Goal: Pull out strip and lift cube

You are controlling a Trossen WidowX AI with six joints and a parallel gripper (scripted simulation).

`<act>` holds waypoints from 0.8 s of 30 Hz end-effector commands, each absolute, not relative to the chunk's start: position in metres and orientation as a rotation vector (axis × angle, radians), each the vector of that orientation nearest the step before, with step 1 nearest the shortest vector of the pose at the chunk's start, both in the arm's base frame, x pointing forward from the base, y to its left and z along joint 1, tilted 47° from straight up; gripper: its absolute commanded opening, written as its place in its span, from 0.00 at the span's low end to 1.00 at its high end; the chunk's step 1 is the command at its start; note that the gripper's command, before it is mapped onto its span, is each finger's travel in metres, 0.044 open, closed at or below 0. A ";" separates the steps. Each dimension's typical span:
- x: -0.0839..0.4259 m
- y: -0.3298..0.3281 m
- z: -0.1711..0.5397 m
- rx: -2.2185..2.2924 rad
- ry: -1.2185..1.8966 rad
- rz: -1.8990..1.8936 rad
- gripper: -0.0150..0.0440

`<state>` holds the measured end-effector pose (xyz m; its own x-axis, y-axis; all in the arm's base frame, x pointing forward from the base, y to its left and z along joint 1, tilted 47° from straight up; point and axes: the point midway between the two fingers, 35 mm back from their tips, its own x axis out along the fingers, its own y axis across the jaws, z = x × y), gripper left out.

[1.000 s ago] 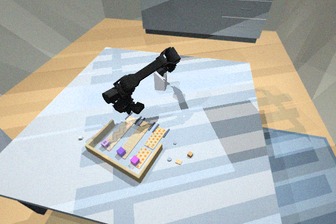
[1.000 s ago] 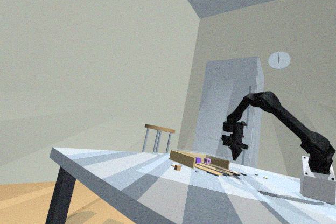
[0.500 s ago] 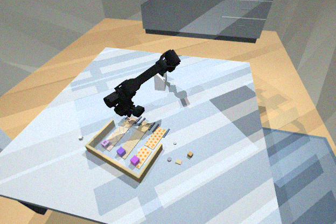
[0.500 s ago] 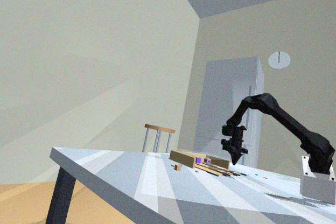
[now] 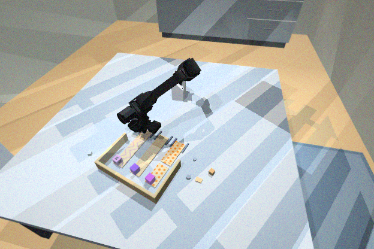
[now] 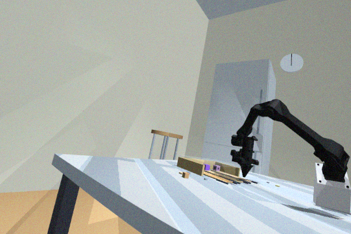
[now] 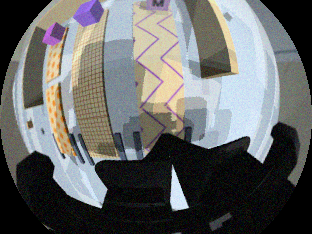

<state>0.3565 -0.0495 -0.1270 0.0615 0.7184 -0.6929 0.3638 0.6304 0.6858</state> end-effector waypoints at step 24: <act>0.355 -0.040 -0.135 0.940 1.553 0.342 0.25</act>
